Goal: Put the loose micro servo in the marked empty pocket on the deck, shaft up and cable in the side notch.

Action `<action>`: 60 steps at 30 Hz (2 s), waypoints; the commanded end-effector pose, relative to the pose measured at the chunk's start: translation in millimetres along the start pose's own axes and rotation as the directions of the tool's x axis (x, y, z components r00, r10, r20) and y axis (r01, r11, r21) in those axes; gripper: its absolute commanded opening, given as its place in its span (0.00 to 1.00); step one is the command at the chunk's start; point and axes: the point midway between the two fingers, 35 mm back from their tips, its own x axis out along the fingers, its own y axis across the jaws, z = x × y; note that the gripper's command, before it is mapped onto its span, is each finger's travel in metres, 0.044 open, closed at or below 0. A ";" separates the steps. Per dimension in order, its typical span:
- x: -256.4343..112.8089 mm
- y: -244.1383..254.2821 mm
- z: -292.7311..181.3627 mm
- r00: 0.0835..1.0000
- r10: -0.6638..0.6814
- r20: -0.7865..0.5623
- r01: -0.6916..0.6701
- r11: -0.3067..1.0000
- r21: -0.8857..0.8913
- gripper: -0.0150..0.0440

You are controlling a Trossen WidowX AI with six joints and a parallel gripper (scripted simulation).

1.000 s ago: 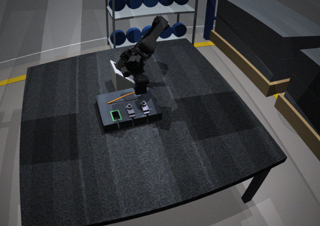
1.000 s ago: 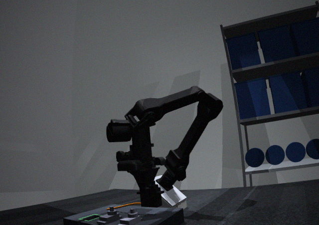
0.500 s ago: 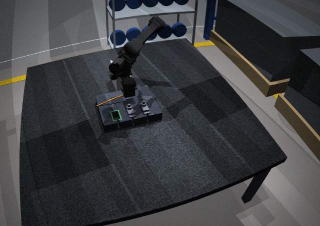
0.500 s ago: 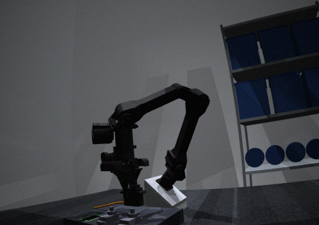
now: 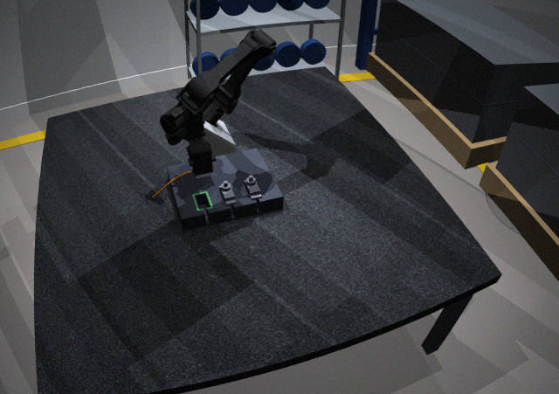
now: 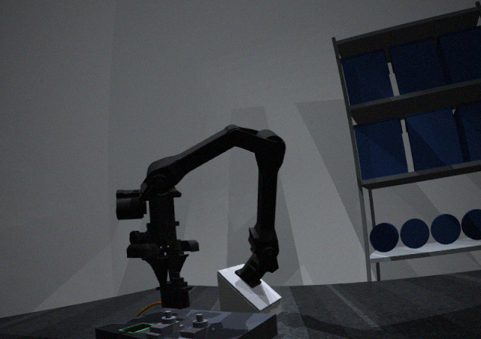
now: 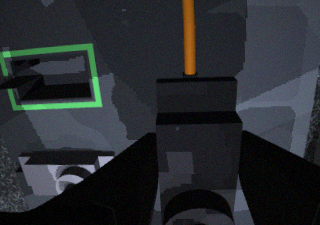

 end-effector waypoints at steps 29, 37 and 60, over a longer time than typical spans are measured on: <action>-2.2 1.0 10.6 1.000 0.005 0.006 0.001 0.665 -0.747 0.25; -2.2 1.0 10.6 1.000 0.005 0.006 0.003 0.437 -0.899 0.25; -2.3 7.8 10.5 1.000 0.005 0.006 0.006 -0.012 -1.000 0.25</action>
